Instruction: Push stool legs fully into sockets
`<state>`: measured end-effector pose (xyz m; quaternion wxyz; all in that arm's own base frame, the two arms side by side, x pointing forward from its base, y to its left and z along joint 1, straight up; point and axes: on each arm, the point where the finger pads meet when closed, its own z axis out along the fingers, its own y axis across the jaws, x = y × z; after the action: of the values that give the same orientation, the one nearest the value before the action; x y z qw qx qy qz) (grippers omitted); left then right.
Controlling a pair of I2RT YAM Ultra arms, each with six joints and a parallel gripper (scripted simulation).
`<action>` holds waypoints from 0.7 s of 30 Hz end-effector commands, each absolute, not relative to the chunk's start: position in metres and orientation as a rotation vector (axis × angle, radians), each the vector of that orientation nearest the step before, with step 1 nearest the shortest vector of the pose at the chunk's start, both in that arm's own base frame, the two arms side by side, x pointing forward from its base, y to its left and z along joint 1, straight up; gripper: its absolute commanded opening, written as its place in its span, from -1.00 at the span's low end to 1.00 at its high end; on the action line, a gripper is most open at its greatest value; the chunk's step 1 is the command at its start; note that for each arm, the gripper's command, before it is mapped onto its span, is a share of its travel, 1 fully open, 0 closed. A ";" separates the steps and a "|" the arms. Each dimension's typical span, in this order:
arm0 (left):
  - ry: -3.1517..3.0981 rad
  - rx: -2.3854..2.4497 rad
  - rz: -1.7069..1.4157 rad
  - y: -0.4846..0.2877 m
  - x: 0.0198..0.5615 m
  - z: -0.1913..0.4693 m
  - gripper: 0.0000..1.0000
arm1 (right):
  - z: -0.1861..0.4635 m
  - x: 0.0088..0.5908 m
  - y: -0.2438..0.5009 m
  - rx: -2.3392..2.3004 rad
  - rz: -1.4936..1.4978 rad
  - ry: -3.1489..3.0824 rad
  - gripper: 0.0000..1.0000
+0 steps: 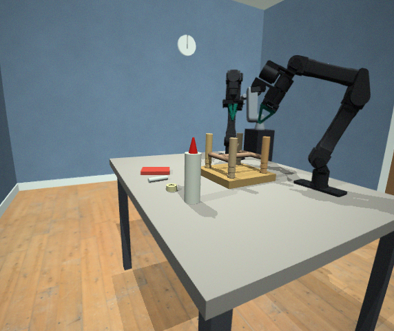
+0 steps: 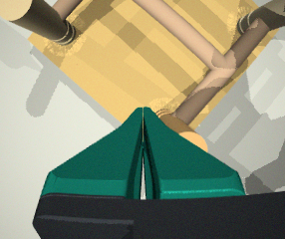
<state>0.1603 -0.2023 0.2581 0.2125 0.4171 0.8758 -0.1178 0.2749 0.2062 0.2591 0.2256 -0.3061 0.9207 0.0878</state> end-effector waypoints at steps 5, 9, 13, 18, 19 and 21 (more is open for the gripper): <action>2.199 0.872 -0.409 -0.215 0.229 0.293 -1.00 | 0.293 0.327 0.194 -0.625 0.292 2.289 -1.00; 2.112 0.691 -0.391 -0.199 0.270 0.309 -1.00 | 0.310 0.351 0.171 -0.501 0.279 2.176 -1.00; 2.012 0.529 -0.342 -0.174 0.307 0.328 -1.00 | 0.330 0.370 0.142 -0.379 0.242 2.057 -1.00; 1.882 0.355 -0.269 -0.134 0.343 0.352 -1.00 | 0.355 0.386 0.104 -0.248 0.187 1.908 -1.00; 1.854 0.326 -0.256 -0.126 0.348 0.357 -1.00 | 0.359 0.387 0.097 -0.229 0.182 1.878 -1.00; 1.854 0.326 -0.256 -0.126 0.348 0.357 -1.00 | 0.359 0.387 0.097 -0.229 0.182 1.878 -1.00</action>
<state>0.3323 -0.1262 0.3195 0.5054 0.1563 0.8432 -0.0957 0.3753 0.1002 0.3361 0.5242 -0.1121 0.8413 0.0700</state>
